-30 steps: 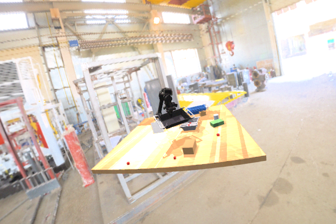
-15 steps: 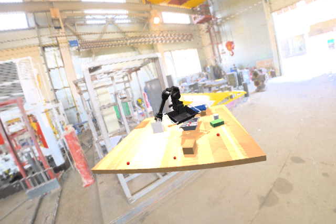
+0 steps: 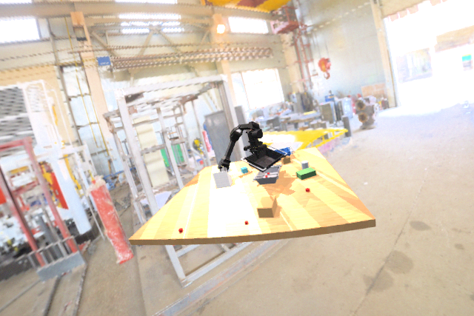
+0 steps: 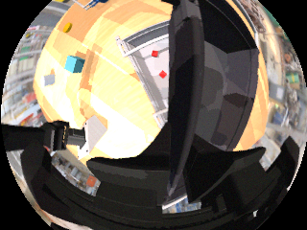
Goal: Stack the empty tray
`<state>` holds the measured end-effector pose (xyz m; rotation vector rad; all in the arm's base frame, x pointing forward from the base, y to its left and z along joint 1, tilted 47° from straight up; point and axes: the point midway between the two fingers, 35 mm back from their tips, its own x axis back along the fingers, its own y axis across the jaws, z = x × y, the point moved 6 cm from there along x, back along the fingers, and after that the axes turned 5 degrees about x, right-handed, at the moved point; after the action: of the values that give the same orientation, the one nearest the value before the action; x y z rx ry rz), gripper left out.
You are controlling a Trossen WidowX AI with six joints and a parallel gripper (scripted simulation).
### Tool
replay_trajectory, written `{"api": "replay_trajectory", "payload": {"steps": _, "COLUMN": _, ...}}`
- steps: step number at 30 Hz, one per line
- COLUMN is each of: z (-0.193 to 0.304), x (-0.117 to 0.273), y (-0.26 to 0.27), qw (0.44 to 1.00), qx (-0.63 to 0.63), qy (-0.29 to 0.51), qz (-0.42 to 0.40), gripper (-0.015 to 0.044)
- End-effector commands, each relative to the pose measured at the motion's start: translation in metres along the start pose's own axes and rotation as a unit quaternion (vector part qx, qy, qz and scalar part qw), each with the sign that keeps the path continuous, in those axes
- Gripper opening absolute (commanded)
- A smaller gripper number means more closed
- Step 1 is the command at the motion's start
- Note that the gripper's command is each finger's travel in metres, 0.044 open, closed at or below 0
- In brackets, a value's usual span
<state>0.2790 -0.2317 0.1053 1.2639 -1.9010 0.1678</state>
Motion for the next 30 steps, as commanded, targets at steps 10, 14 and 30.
{"api": "replay_trajectory", "payload": {"steps": 10, "z": -0.046, "x": -0.004, "y": 0.013, "qw": 0.998, "qx": 0.064, "qy": -0.014, "qz": 0.006, "gripper": 0.0}}
{"api": "replay_trajectory", "payload": {"steps": 14, "z": -0.046, "x": -0.004, "y": 0.013, "qw": 0.998, "qx": 0.064, "qy": -0.014, "qz": 0.006, "gripper": 0.0}}
{"api": "replay_trajectory", "payload": {"steps": 30, "z": -0.046, "x": -0.004, "y": 0.013, "qw": 0.998, "qx": 0.064, "qy": -0.014, "qz": 0.006, "gripper": 0.0}}
